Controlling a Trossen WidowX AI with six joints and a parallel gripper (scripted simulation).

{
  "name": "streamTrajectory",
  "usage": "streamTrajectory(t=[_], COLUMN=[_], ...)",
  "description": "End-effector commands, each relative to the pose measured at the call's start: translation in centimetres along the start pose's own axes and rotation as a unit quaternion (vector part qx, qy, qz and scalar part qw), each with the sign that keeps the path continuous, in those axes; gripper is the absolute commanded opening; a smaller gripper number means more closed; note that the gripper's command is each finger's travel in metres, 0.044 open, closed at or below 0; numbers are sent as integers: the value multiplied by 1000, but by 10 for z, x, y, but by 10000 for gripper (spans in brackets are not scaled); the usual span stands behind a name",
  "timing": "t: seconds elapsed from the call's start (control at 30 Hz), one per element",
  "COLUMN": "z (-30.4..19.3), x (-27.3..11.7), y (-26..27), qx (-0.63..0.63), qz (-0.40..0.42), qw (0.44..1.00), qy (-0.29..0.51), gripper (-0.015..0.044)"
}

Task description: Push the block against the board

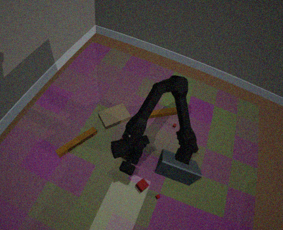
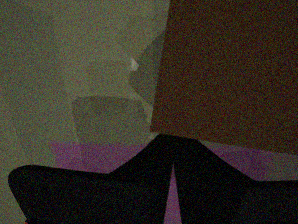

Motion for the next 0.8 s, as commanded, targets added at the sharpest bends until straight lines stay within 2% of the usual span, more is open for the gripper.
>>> streamTrajectory(t=[0.0, 0.77], z=[9, 41], x=[-1, -2], y=[-1, -9], qx=[1, 2], qz=[-1, -1], qw=[1000, 1000], qy=[-4, -5], gripper=[0, 0])
Point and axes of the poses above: the point midway between the two fingers, 35 mm back from their tips, its own x axis out along the fingers, its own y axis across the jaws, z = x × y, the point moved 3 cm from there along -x, back along the fingers, and after that the axes turned 8 degrees about -x, right-handed, at the moved point
